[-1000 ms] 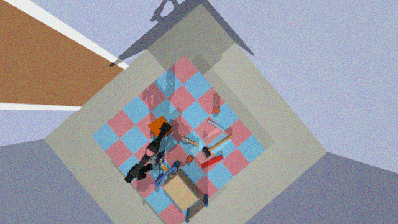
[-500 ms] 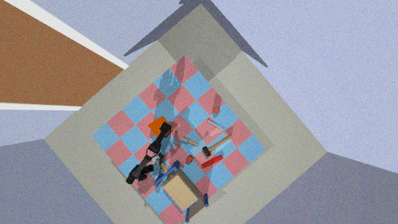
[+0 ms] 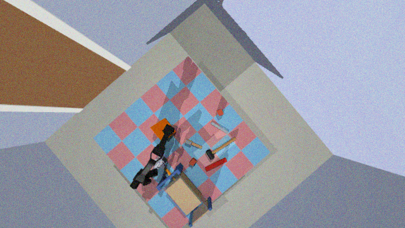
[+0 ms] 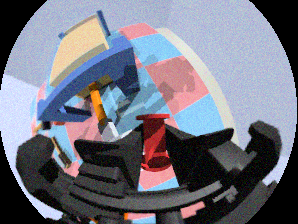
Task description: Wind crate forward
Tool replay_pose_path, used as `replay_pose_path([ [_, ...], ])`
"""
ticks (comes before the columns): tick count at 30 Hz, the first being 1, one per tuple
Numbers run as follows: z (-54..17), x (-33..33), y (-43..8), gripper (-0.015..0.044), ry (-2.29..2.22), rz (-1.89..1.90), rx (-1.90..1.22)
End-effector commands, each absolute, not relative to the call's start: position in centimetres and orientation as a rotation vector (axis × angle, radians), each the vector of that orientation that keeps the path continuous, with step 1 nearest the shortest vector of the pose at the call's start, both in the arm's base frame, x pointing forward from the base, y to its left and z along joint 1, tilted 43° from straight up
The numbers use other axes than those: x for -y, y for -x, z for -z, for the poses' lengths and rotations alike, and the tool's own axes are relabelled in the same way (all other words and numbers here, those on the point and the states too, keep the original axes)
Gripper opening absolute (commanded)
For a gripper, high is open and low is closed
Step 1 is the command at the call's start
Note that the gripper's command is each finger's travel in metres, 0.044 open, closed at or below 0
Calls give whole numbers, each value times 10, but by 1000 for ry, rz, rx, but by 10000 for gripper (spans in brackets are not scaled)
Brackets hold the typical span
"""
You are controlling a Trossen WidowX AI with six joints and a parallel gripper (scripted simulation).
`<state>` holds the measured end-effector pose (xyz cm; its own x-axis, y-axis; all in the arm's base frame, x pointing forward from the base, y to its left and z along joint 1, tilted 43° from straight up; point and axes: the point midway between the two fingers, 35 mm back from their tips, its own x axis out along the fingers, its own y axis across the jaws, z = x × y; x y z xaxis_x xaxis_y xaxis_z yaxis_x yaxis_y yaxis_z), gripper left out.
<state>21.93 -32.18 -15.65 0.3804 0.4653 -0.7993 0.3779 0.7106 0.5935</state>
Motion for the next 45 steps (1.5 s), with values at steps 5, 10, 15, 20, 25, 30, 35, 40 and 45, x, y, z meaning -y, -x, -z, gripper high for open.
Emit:
replay_pose_path([
  [5,149,311,-245,0,-829,-97,-1198],
  [10,147,308,-250,0,-829,-97,-1197],
  [15,144,305,-256,0,-830,-98,-1197],
  [20,142,302,-260,0,-830,-98,-1197],
  [25,139,298,-265,0,-830,-98,-1196],
  [30,136,294,-269,0,-831,-99,-1196],
  [35,132,290,-274,0,-831,-99,-1196],
  [40,129,286,-277,0,-831,-100,-1196],
  [45,125,282,-280,0,-832,-100,-1196],
])
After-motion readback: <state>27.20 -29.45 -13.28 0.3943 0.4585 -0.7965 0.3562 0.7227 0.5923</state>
